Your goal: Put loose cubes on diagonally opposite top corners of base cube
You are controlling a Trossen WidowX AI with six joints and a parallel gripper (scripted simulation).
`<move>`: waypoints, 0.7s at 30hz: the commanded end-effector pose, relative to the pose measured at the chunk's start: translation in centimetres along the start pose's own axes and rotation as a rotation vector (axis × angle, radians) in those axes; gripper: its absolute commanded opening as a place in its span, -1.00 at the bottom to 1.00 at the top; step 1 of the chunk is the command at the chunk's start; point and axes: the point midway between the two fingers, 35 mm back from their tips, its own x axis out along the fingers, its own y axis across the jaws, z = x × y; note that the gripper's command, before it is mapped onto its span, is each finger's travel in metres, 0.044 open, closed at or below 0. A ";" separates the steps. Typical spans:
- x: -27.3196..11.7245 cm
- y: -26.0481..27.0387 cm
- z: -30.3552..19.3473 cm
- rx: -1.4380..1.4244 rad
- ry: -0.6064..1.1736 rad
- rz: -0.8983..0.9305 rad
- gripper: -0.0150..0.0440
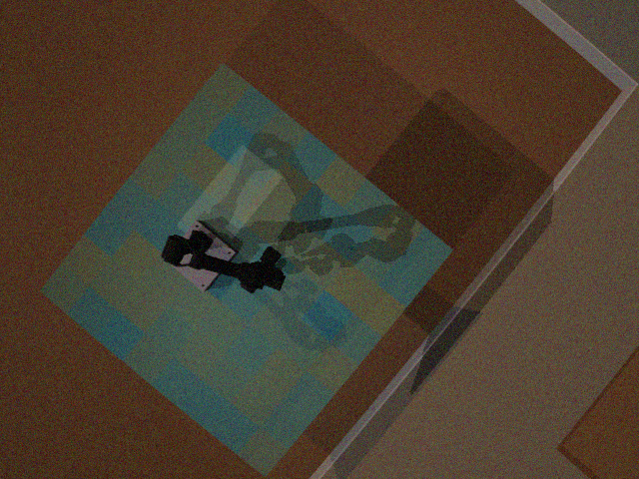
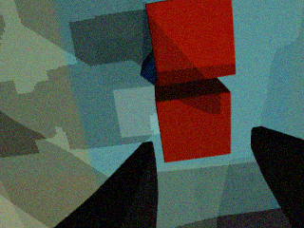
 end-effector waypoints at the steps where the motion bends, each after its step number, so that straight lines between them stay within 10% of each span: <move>1: -0.8 0.1 0.3 0.000 -0.013 0.004 0.20; 21: -3.1 0.1 0.2 0.000 -0.013 0.004 0.20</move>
